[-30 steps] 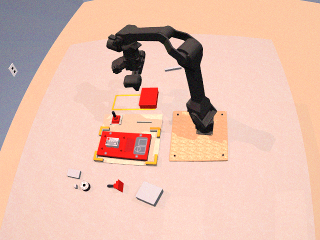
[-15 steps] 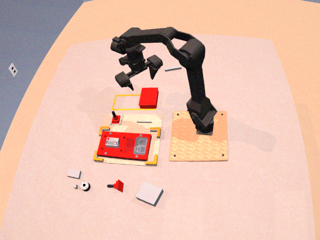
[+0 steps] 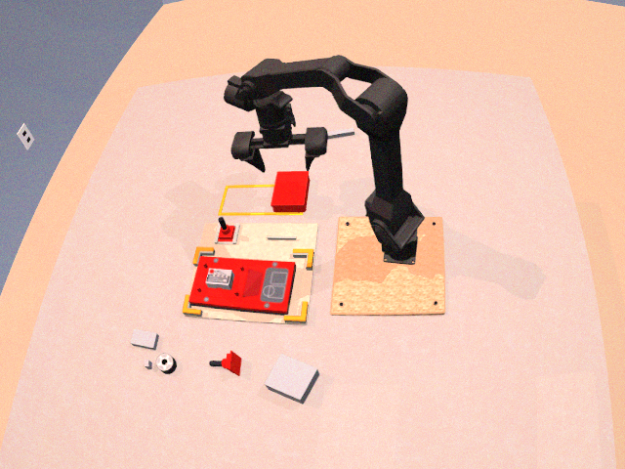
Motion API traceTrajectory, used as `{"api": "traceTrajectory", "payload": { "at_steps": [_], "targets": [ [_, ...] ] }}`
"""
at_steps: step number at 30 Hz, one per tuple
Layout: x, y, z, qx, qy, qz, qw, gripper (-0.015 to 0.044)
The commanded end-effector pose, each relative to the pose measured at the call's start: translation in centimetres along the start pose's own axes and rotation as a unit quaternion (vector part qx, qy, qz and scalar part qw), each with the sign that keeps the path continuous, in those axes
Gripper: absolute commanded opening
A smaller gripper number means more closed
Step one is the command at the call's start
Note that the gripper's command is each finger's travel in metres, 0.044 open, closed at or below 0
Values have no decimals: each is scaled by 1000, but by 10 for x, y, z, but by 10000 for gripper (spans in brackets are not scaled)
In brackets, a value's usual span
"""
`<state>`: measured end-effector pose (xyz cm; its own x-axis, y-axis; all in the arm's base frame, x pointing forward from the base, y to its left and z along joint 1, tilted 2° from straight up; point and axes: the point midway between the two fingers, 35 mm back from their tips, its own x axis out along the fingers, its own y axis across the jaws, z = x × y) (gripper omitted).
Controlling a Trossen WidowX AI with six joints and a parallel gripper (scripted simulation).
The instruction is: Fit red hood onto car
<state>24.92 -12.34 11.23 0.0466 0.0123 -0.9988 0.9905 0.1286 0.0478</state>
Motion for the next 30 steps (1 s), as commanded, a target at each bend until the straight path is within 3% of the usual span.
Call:
{"api": "traceTrajectory", "payload": {
  "at_steps": [1, 30],
  "targets": [
    [1, -1, -1, 10, 1, 1, 1000, 440],
    [28, 0, 0, 10, 1, 1, 1000, 440]
  ]
}}
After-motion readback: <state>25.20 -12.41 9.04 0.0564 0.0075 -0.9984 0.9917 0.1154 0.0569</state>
